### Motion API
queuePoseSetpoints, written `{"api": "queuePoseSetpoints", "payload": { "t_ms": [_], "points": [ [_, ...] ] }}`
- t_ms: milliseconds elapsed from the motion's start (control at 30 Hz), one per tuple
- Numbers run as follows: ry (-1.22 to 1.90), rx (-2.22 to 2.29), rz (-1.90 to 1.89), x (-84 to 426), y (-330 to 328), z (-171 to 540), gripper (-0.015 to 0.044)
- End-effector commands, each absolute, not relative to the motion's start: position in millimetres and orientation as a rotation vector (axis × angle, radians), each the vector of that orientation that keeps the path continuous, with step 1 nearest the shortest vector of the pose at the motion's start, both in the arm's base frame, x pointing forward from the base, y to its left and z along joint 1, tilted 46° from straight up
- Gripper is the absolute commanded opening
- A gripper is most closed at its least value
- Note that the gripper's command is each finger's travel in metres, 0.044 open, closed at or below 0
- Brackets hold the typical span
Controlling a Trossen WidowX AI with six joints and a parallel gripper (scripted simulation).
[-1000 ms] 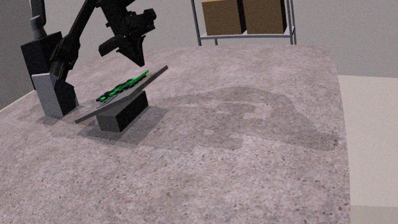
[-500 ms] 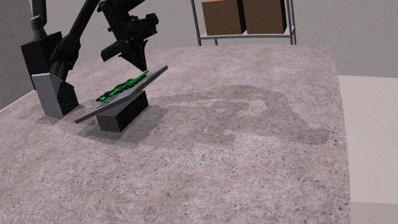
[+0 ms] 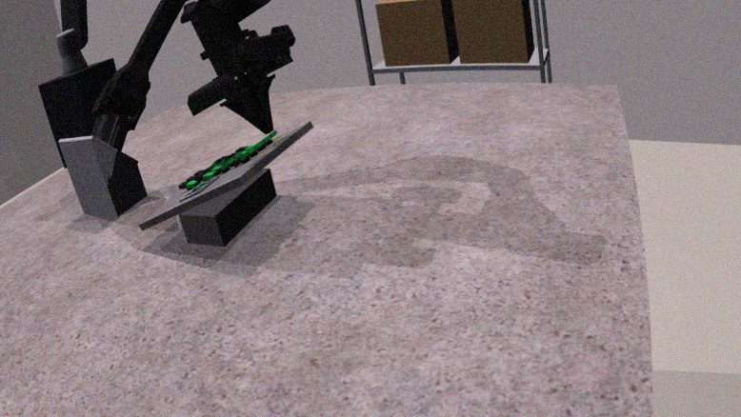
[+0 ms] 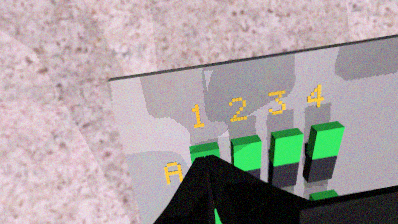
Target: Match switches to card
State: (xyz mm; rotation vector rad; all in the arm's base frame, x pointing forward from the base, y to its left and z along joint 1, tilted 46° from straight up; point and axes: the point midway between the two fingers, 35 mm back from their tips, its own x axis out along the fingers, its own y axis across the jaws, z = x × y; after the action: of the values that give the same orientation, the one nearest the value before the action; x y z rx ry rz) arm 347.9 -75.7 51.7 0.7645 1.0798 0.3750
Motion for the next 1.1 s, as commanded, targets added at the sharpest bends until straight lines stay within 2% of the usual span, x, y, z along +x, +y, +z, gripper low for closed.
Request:
{"api": "queuePoseSetpoints", "payload": {
  "t_ms": [0,1067],
  "points": [
    [1.082,0.766,0.371,347.9,-75.6,50.8,0.0],
    [1.082,0.766,0.371,349.9,-72.9,48.1,0.0]
  ]
}}
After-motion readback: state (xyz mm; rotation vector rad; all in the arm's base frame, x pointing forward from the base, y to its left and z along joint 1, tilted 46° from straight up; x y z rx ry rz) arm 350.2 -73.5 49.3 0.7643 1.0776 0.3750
